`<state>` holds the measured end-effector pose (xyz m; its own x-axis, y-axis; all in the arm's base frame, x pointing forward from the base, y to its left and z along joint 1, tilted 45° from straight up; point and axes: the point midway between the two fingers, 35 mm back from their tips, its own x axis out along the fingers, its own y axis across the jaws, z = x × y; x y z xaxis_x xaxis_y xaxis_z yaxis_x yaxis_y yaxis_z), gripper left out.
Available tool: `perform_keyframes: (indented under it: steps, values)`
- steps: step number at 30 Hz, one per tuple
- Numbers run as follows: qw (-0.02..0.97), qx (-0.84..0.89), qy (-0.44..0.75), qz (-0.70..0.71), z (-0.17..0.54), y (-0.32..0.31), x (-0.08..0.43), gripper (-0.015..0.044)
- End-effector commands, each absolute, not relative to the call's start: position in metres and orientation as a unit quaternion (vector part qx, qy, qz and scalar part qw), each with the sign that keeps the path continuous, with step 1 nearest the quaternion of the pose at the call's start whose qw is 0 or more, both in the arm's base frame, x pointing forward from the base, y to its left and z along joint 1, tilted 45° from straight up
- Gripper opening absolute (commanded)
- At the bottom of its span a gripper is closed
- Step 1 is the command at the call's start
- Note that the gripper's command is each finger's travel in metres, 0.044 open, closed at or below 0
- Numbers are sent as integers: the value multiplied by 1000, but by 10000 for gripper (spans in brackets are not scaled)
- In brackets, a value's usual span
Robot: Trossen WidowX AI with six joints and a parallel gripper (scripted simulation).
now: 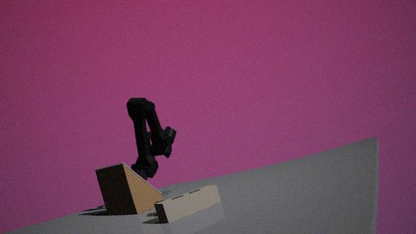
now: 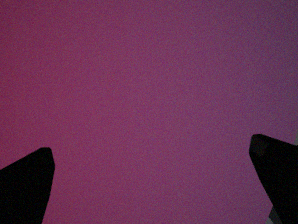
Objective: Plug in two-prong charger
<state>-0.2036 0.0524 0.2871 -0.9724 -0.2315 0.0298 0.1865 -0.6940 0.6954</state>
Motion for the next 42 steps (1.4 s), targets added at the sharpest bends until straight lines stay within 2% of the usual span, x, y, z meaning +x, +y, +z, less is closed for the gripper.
perform_keyframes:
  steps: [1, 21, 42]
  values:
    - [75, 20, -380, -922, 287, 72, -204, 440]
    - [-93, -28, -394, -914, 283, 149, -182, 440]
    - [-267, -74, -400, -874, 274, 221, -130, 440]
